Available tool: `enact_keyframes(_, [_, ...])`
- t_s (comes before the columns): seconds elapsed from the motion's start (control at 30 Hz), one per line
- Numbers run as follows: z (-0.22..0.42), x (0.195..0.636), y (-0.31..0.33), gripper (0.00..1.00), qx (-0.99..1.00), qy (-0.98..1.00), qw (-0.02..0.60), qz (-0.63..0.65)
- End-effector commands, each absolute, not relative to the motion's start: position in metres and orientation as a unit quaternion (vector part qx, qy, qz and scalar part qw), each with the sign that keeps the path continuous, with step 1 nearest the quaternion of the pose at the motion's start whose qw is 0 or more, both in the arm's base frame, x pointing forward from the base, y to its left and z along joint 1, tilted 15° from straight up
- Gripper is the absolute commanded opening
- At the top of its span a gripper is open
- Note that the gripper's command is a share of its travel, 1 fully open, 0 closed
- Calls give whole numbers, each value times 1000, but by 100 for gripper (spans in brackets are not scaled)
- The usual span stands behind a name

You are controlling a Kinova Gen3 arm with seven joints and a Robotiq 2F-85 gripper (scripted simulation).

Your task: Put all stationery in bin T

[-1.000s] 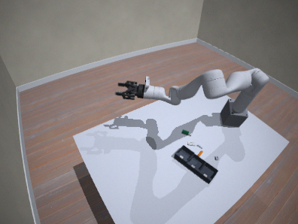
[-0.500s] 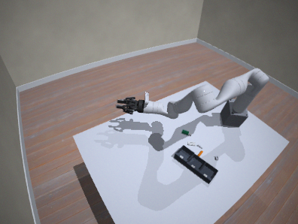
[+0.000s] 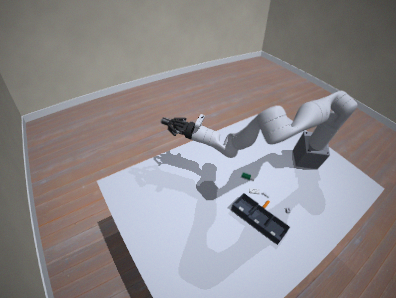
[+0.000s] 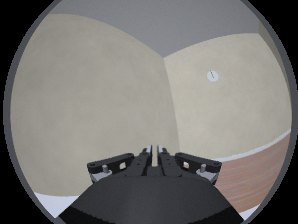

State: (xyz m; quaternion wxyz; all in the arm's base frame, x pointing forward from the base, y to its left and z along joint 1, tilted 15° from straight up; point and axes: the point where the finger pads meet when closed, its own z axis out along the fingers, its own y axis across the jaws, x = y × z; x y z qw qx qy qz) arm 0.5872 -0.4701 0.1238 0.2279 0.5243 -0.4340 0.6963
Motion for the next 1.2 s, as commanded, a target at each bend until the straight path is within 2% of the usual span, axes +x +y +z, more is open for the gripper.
enact_keyframes(0.0, [134, 580, -475, 9, 508, -454, 239, 692])
enact_keyframes(0.43, [139, 481, -505, 9, 434, -576, 301, 624])
enact_keyframes(0.53, [138, 477, -506, 9, 434, -576, 301, 624])
enact_keyframes(0.63, [135, 452, -506, 9, 414, -609, 313, 599])
enact_keyframes(1.03, [110, 360, -479, 9, 339, -733, 333, 487])
enact_keyframes(1.17, [105, 347, -470, 9, 321, -761, 332, 456])
